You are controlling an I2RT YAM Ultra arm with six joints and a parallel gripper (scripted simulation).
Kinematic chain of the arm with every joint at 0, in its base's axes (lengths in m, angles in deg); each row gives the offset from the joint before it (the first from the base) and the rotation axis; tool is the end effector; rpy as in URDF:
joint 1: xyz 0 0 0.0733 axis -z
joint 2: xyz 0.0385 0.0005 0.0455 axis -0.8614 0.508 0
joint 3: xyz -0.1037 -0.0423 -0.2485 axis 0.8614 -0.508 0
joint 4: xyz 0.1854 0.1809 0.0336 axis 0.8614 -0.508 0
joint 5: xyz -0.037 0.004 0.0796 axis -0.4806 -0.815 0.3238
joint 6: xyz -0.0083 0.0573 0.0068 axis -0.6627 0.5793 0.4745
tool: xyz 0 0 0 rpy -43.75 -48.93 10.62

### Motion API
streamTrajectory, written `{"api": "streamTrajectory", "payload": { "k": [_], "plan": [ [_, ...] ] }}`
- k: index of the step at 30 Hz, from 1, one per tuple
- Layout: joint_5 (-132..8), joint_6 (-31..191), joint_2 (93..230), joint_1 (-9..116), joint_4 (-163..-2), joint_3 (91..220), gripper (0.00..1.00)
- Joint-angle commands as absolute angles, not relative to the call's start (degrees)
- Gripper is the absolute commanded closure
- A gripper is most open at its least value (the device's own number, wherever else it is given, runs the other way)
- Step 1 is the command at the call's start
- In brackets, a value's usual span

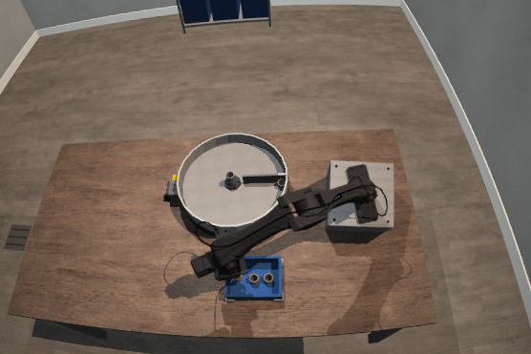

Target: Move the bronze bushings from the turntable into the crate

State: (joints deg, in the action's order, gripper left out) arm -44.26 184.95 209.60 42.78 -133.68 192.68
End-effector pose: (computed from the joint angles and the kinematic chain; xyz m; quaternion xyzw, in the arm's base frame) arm 0.4650 0.1523 0.1413 -0.6748 -0.7198 -0.1456 0.0734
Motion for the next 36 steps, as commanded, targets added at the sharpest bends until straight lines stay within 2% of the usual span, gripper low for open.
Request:
{"api": "streamTrajectory", "payload": {
  "k": [1, 36],
  "plan": [
    [-45.01, 185.64, 211.0, 42.74, -132.39, 191.58, 1.0],
    [-45.13, 186.32, 213.87, 42.1, -129.79, 193.15, 1.0]
  ]
}}
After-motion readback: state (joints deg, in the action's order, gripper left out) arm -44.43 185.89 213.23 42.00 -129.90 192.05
